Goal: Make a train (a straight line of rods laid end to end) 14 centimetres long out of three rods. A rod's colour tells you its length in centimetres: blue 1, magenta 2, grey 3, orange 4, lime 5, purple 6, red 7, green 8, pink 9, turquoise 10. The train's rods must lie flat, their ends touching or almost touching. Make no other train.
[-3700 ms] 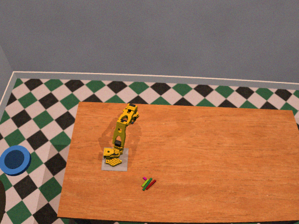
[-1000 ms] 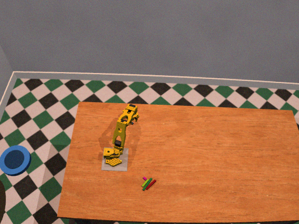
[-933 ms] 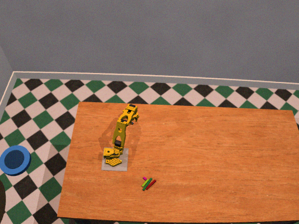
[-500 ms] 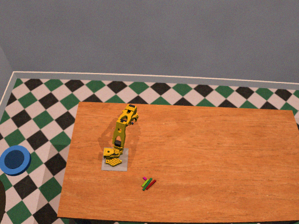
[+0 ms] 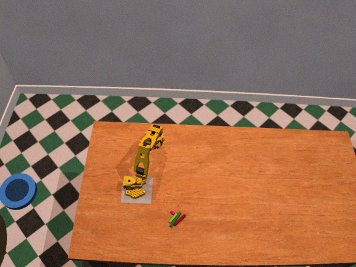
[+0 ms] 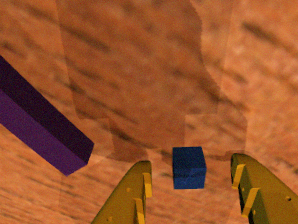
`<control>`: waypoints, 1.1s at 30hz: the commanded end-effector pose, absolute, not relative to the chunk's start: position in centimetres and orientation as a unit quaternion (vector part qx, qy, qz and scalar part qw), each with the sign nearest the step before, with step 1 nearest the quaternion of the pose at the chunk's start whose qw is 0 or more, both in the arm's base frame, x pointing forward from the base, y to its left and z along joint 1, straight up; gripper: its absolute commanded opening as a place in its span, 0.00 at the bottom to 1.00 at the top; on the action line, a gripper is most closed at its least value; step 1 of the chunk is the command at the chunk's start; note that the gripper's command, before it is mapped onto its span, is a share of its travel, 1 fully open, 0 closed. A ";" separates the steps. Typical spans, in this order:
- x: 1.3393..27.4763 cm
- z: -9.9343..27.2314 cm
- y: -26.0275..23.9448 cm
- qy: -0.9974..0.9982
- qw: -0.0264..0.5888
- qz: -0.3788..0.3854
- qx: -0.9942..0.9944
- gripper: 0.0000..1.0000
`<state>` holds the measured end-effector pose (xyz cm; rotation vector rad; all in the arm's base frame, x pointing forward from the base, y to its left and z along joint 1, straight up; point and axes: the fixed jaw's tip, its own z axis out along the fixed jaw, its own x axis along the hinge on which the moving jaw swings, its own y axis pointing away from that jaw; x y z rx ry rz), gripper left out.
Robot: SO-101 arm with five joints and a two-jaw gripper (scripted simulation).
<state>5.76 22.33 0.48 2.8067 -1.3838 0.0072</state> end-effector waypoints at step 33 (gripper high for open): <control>5.3 1.9 22.1 -0.439 0.017 0.004 0.898 0.17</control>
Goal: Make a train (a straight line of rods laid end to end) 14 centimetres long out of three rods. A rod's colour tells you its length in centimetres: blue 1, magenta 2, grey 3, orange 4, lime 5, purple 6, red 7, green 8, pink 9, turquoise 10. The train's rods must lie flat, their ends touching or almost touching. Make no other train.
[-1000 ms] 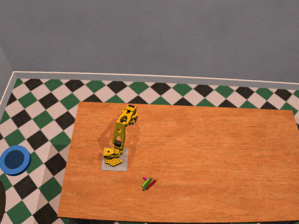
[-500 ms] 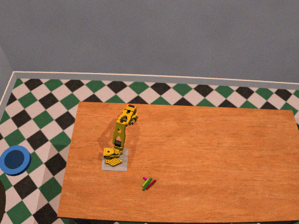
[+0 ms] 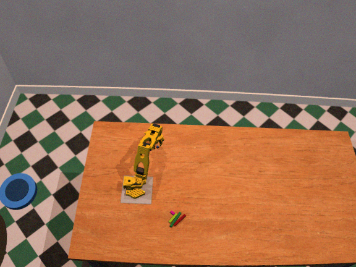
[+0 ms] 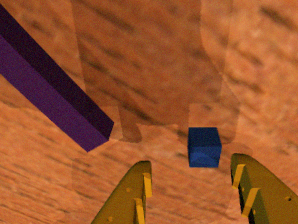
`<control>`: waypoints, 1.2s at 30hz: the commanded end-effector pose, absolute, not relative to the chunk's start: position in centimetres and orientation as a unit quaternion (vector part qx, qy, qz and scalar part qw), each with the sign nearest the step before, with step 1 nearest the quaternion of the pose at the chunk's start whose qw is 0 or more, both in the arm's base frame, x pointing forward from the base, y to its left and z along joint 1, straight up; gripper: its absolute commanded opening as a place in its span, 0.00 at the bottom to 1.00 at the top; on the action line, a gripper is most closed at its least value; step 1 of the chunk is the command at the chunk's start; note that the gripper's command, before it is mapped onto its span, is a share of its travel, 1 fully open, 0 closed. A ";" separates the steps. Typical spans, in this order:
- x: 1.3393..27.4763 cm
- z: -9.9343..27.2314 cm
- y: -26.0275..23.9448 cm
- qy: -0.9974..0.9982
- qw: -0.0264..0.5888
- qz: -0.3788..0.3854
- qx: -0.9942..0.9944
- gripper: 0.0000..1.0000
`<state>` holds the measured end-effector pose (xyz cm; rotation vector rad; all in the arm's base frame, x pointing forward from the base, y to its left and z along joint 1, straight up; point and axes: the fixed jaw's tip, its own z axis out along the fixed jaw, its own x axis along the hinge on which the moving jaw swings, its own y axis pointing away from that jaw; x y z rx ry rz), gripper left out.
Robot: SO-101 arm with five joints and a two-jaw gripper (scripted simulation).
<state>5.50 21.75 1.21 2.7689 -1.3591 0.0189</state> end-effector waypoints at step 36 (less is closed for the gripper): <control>5.3 5.0 22.2 -0.439 0.017 0.004 0.898 0.17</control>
